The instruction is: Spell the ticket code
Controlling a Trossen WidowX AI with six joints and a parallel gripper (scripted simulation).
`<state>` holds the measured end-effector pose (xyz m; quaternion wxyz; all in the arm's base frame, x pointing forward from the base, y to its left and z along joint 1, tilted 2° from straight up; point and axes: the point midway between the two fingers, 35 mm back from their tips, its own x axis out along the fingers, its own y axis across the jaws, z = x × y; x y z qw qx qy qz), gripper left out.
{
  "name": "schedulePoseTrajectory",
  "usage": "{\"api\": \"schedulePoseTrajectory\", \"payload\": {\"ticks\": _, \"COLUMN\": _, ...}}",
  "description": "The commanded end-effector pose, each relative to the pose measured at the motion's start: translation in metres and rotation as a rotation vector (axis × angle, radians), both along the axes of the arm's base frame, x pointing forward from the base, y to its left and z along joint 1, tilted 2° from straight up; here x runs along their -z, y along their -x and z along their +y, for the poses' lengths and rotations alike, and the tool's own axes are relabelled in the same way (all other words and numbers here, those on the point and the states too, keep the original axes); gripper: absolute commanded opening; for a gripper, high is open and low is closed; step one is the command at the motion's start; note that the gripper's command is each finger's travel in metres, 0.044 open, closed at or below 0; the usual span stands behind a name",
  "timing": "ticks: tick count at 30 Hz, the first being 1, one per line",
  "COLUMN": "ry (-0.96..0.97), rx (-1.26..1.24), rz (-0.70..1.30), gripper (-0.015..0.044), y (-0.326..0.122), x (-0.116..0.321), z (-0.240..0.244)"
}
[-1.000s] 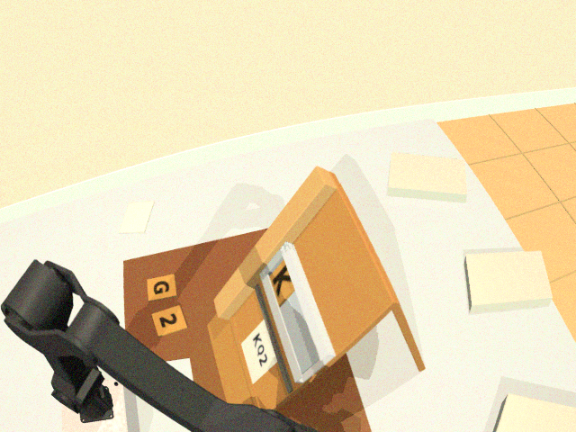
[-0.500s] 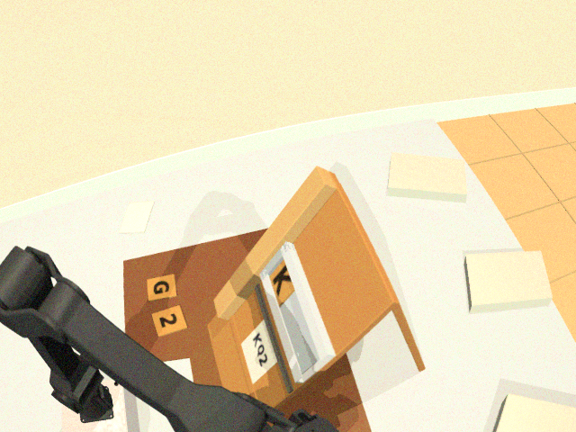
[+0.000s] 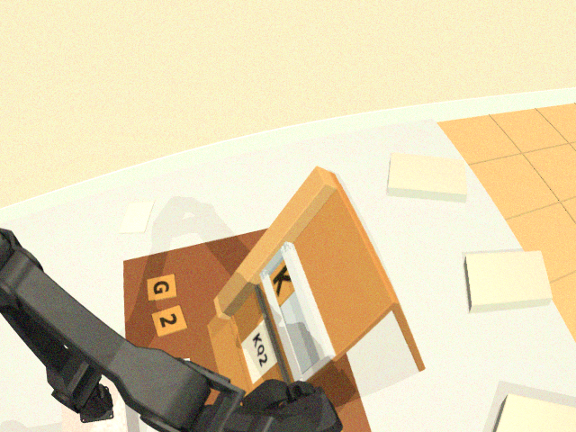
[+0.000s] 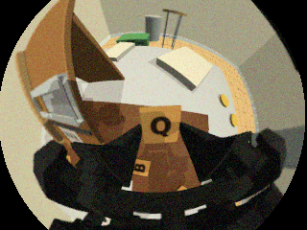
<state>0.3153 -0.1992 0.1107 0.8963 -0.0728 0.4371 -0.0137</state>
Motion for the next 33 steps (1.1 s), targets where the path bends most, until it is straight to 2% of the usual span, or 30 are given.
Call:
{"api": "schedulePoseTrajectory", "payload": {"ticks": 1, "ry": -0.050, "rx": 0.042, "rz": -0.116, "gripper": 0.0000, "y": -0.004, "x": -0.019, "z": 0.010}}
{"api": "schedulePoseTrajectory", "payload": {"ticks": 7, "ry": -0.108, "rx": 0.075, "rz": -0.239, "gripper": 0.0000, "y": -0.007, "x": -0.041, "z": 0.020}}
{"api": "schedulePoseTrajectory", "payload": {"ticks": 33, "ry": -0.108, "rx": 0.075, "rz": -0.239, "gripper": 0.0000, "y": -0.007, "x": -0.040, "z": 0.021}}
